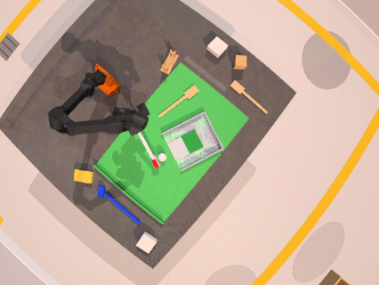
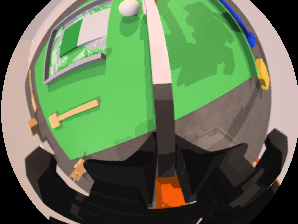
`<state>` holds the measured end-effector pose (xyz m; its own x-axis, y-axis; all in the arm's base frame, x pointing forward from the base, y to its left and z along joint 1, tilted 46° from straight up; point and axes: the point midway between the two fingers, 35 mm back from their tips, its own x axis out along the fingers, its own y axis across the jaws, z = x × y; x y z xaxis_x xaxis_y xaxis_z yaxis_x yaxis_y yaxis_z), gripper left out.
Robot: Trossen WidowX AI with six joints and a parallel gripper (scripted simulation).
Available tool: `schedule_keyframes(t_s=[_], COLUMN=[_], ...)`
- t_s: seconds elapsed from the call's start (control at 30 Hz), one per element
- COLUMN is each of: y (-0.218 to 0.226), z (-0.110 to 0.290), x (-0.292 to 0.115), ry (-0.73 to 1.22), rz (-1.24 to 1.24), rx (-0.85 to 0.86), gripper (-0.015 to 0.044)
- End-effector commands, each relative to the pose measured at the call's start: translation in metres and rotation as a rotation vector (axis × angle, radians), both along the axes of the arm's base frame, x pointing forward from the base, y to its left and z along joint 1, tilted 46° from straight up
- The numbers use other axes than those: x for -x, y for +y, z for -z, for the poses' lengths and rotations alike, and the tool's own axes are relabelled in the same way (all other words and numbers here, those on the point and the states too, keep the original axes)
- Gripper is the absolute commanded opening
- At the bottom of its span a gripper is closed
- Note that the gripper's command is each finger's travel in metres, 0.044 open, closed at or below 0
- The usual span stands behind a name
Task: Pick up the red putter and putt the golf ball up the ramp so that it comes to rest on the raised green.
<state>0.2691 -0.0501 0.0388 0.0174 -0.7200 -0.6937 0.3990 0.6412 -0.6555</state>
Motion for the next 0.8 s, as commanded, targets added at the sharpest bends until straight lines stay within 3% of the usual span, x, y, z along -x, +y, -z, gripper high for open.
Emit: schedule_keyframes(t_s=[0.0, 0.43, 0.77], y=[0.007, 0.05, 0.045], z=[0.008, -0.032, -0.026], x=[-0.003, -0.003, -0.004], ry=[-0.013, -0.012, -0.008], rz=[0.011, 0.011, 0.006], rx=[0.007, 0.004, 0.005], gripper=[0.0, 0.0, 0.0])
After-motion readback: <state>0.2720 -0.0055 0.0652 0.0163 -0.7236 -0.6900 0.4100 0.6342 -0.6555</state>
